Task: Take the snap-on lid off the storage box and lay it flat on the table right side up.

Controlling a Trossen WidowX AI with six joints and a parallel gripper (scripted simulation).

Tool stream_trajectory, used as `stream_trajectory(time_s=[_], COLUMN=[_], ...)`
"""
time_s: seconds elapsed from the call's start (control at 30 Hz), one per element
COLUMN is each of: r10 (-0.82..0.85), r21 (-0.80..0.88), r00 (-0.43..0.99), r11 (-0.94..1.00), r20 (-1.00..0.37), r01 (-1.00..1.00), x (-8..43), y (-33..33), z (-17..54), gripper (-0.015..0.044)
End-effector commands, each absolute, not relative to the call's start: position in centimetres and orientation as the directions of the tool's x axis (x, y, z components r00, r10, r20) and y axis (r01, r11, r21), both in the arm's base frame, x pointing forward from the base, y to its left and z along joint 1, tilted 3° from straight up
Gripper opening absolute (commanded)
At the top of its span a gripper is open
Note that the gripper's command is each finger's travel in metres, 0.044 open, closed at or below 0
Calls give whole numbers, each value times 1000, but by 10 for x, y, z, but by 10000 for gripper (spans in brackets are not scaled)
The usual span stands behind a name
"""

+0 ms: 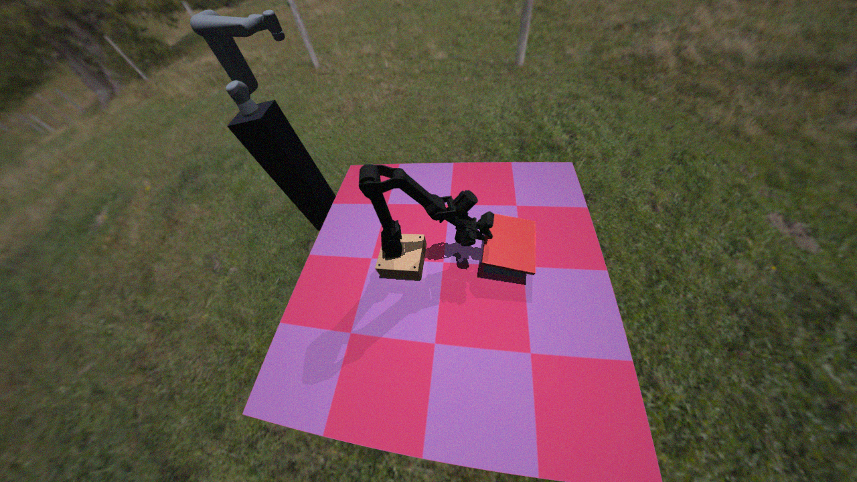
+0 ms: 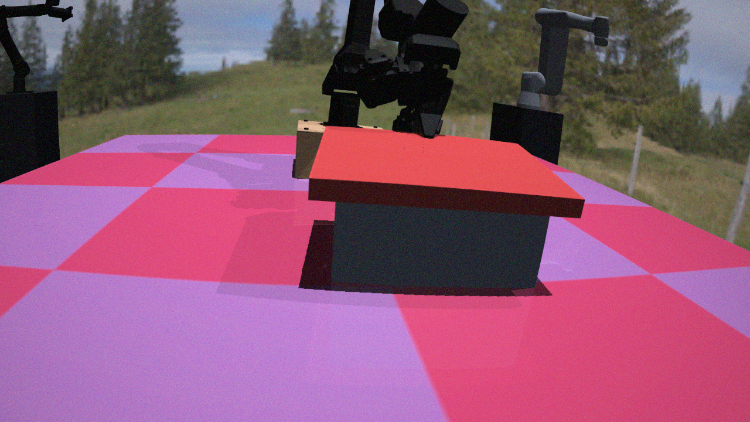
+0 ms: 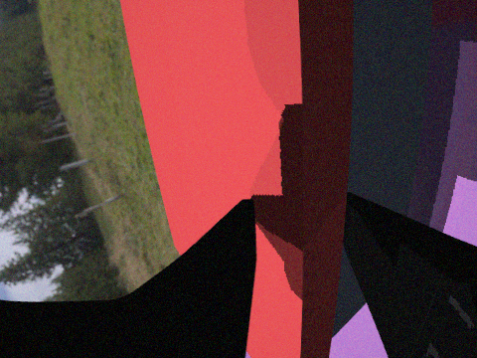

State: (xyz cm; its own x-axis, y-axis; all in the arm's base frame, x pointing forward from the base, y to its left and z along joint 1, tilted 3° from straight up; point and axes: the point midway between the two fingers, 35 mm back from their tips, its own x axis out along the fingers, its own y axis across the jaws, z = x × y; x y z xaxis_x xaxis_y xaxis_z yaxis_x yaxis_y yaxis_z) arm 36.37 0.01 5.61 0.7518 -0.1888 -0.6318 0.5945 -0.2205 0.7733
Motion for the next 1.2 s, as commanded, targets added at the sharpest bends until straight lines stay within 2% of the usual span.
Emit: stream_trajectory(time_s=[0.0,1.17], r10=[-187,-187], r21=[774,775], r00=[753,754], r11=[-216,-216], r20=[-631,-630], r01=[595,594], x=[364,375], y=[0,-6], z=[61,107], gripper=[0,0])
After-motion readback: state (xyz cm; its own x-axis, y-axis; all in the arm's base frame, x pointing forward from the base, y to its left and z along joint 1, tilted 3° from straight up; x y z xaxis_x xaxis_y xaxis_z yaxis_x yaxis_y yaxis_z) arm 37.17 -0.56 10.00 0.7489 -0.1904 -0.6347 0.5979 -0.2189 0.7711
